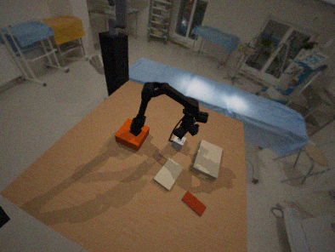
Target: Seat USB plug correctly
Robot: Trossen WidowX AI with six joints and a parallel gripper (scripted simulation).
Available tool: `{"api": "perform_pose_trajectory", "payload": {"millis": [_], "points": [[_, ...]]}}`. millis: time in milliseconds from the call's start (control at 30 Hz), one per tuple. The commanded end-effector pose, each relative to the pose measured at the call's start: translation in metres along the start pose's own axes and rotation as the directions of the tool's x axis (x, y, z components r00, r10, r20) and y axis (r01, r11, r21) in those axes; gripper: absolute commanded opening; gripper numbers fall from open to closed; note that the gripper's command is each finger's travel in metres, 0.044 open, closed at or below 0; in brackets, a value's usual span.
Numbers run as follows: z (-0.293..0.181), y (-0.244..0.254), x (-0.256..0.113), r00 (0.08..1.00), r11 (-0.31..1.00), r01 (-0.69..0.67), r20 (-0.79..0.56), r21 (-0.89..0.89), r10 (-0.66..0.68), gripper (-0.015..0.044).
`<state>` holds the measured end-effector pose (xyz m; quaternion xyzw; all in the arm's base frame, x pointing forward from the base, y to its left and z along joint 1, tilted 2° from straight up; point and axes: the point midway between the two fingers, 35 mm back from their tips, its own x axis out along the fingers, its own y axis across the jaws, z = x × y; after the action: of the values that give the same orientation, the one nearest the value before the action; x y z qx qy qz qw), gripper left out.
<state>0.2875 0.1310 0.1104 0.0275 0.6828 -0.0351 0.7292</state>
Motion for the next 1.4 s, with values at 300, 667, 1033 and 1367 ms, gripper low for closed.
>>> {"api": "perform_pose_trajectory", "payload": {"millis": [300, 667, 1033, 1367], "points": [[0.0, 0.0, 0.0004, 1.0, 0.945, 0.0, 0.0, 0.328, 0.0, 0.0], [0.0, 0.0, 0.0004, 1.0, 0.812, 0.0, 0.0, 0.583, 0.0, 0.0], [-0.0001, 0.0, 0.0005, 1.0, 0.613, 0.0, 0.0, 0.79, 0.0, 0.0], [-0.0001, 0.0, 0.0005, 1.0, 0.388, 0.001, 0.0, 0.922, 0.0, 0.0]]}}
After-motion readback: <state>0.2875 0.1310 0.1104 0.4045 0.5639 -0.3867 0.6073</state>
